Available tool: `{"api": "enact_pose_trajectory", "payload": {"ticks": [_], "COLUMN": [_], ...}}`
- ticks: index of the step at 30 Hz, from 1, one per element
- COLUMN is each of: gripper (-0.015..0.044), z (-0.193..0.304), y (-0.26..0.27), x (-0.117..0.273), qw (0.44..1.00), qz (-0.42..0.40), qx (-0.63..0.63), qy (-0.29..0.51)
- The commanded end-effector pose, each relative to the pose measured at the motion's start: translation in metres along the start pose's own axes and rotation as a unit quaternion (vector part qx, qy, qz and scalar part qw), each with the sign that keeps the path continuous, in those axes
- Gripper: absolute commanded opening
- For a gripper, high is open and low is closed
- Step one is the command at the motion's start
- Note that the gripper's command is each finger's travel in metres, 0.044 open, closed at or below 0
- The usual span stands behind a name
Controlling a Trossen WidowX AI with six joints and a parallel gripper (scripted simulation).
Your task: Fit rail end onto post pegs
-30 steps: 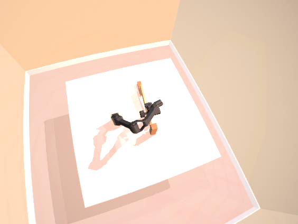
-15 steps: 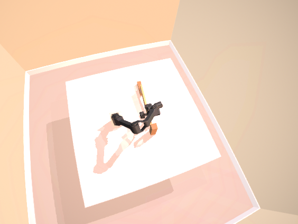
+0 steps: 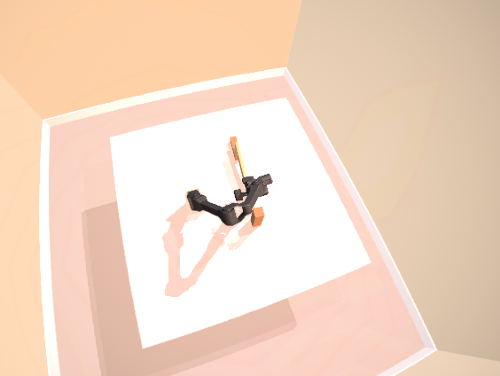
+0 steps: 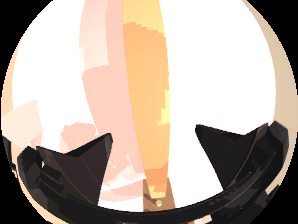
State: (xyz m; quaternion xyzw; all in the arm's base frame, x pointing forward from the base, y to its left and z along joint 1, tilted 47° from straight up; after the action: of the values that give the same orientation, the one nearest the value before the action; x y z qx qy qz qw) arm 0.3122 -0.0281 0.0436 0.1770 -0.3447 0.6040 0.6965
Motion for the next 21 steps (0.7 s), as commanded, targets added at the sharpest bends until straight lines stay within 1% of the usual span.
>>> {"api": "enact_pose_trajectory", "payload": {"ticks": [1,4,19,21], "gripper": [0.0440,0.0440,0.0046,0.0033], "z": [0.0008,0.0009,0.0009,0.0009], "y": [0.0017,0.0019,0.0019,0.0019], "x": [-0.0074,-0.0096,-0.0096,-0.0096], "qw": [1.000,1.000,1.000,1.000], "qz": [-0.001,-0.001,-0.001,-0.001], "qx": [0.003,0.003,0.003,0.003], "qy": [0.004,0.004,0.004,0.004]}}
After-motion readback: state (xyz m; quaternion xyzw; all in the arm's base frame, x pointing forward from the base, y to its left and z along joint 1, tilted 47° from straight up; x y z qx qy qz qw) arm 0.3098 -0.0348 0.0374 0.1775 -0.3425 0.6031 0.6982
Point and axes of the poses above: the point midway between the two fingers, 35 mm back from their tips, its own x axis back along the fingers, its own y axis across the jaws, z = x × y, the point moved 9 cm from there along x, back along the fingers, and after that the axes turned 13 degrees about -x, right-handed, at the moved point
